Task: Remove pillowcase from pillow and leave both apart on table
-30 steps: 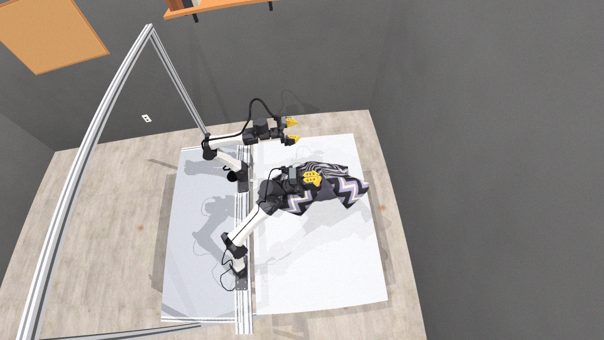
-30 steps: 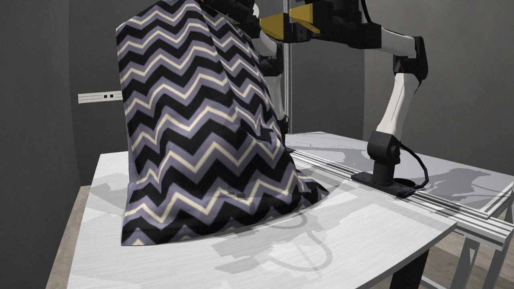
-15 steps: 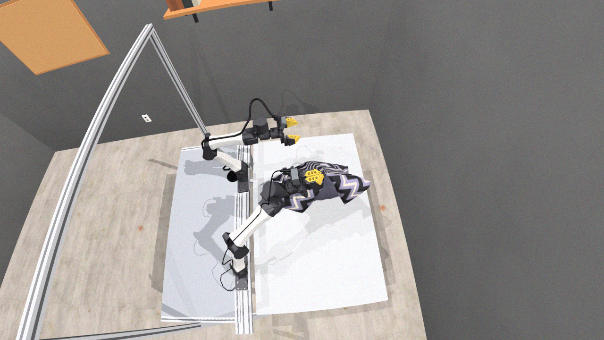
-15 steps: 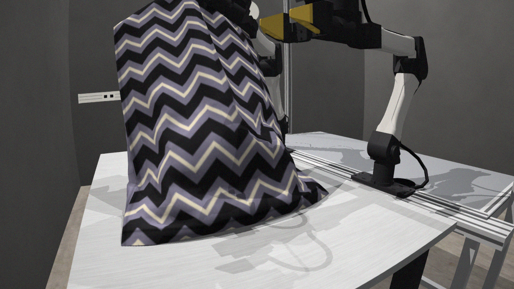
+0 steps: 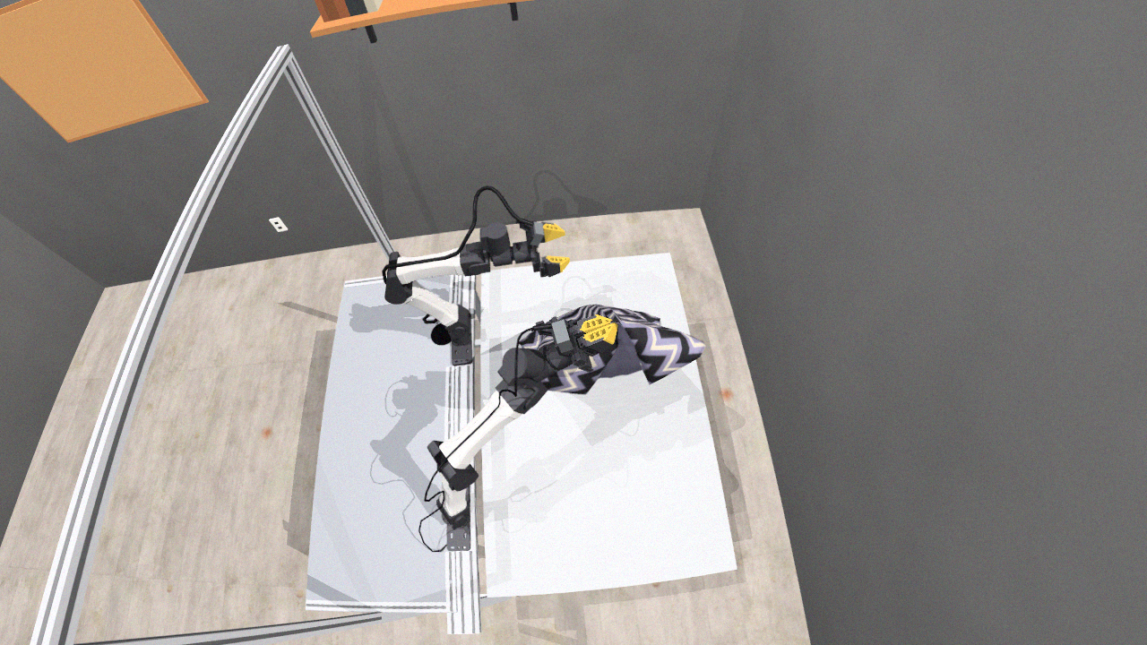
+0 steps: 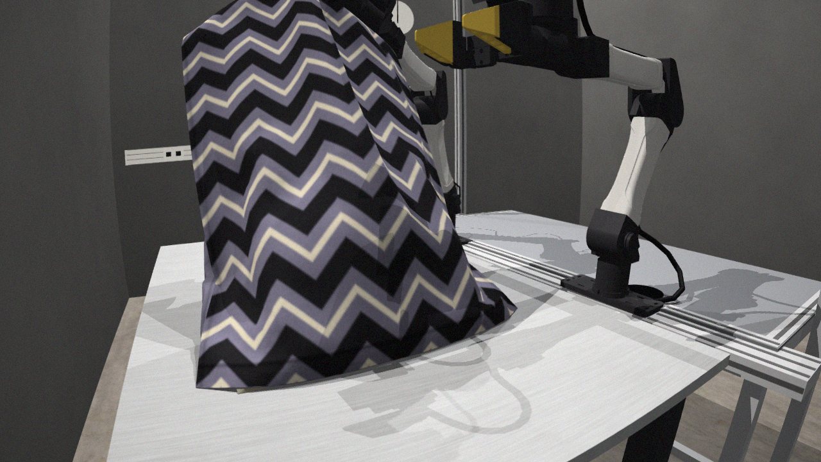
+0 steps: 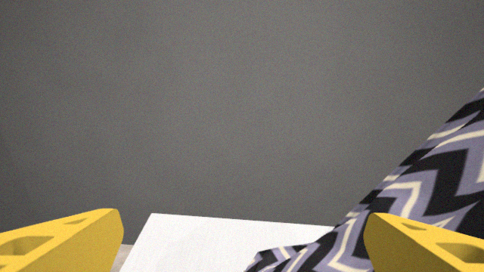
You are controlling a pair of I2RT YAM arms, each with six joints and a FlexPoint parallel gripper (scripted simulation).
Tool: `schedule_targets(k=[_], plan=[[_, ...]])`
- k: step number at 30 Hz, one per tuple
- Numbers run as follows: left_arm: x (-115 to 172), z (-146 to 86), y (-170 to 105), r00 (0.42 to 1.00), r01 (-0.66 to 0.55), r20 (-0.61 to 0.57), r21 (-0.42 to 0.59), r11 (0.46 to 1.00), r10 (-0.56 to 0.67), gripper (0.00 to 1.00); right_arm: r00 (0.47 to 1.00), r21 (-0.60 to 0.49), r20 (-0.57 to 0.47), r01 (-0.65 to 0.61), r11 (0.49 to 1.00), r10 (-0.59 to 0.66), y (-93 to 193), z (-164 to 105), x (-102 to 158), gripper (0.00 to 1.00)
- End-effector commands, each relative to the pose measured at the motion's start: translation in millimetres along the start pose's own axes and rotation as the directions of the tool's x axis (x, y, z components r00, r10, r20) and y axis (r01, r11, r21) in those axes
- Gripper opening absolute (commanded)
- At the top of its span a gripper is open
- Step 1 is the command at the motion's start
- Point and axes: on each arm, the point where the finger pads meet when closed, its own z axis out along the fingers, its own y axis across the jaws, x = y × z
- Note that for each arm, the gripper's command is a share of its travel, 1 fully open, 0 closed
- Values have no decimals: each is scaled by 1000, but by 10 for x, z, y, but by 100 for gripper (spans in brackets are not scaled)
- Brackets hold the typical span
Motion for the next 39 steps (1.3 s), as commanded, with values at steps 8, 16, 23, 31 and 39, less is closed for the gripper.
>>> schedule_targets(k=[8,16,23,31,39], plan=[[-194,-83,-49,999,-7,42,11,1000,7,100,987,-76,133,-79,994,89,-4,140,-308,0],[-194,-83,-49,999,-7,42,11,1000,7,100,979,-124,164,-99,987,119,-15,176,-387,0],[-194,-83,-49,999,-7,42,11,1000,7,100,972,-167,187,-114,979,145,-18,193,-456,0],[-194,-83,-49,999,-7,42,11,1000,7,100,965,-174,214,-117,978,154,-182,86,-506,0],[-194,-83,-49,999,-7,42,11,1000,7,100,962,-175,229,-107,979,146,-269,22,-461,0]])
